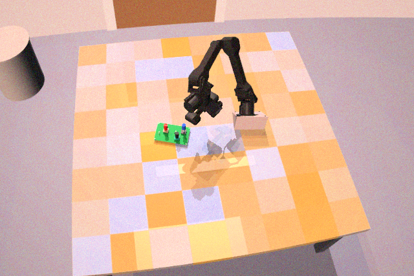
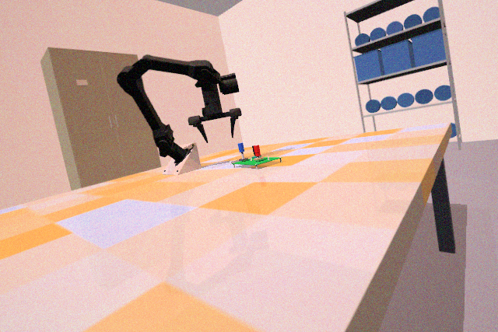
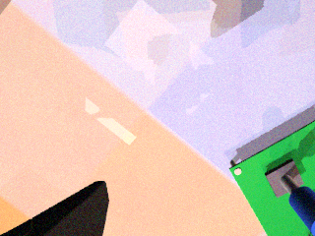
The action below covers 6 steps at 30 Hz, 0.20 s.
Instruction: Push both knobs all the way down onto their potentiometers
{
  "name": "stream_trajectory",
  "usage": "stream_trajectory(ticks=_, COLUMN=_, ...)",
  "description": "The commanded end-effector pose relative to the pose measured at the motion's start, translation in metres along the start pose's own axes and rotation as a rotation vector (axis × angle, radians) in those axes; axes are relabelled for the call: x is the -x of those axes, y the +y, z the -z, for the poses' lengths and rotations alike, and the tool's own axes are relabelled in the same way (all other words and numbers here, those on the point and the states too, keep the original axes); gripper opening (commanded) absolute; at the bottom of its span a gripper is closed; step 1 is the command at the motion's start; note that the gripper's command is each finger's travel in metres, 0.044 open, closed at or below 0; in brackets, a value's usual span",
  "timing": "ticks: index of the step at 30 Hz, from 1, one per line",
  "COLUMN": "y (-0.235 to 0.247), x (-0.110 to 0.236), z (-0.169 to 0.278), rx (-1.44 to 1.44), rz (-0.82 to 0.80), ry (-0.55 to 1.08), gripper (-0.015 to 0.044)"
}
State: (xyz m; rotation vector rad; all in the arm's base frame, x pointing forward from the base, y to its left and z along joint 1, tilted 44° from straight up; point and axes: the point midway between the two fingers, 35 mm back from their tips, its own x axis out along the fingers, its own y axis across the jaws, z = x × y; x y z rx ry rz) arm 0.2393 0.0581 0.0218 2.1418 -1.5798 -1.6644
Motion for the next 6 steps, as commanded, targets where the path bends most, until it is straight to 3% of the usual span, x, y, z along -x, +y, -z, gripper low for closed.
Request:
stream_trajectory(ticks=1, y=0.0005, x=-0.0008, z=-0.0010, rx=-0.004, rz=-0.001, ry=-0.003, gripper=0.0440)
stream_trajectory(ticks=6, y=0.0005, x=-0.0008, z=-0.0010, rx=-0.004, rz=-0.001, ry=-0.003, gripper=0.0440)
